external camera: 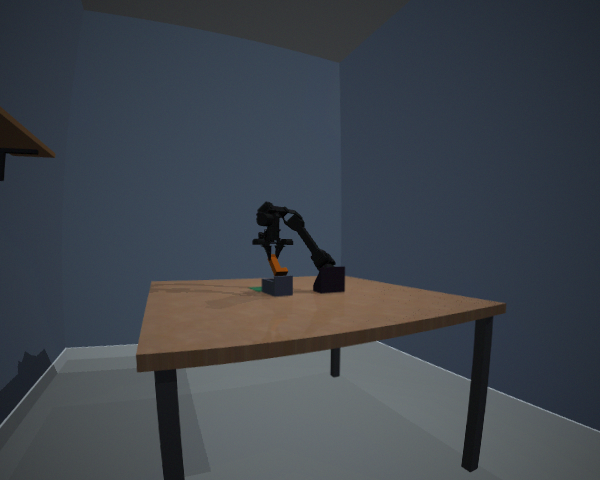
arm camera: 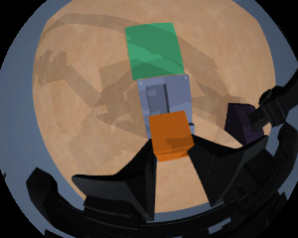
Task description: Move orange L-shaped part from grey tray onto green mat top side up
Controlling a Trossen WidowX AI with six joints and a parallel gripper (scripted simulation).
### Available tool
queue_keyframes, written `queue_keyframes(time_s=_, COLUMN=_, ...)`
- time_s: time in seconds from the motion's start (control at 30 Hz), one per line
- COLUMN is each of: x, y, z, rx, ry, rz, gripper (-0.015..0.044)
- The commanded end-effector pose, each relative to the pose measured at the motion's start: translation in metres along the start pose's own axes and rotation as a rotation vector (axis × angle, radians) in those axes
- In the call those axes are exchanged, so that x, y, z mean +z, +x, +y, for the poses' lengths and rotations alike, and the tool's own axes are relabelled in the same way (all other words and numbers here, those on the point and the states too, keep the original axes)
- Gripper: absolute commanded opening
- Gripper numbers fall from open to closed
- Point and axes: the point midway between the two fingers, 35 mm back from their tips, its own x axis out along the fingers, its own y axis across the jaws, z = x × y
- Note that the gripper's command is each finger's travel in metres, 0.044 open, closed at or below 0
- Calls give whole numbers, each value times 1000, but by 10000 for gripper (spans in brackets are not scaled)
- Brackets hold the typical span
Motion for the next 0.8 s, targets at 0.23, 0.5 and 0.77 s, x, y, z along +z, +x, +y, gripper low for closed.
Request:
queue_keyframes(time_s=0.23, x=43, y=2, z=-4, rx=-2, ry=7, rz=3, gripper=0)
queue_keyframes(time_s=0.5, x=86, y=2, z=-8, rx=16, ry=6, rz=7, gripper=0)
queue_keyframes(time_s=0.77, x=127, y=2, z=-14, rx=40, ry=6, rz=11, gripper=0)
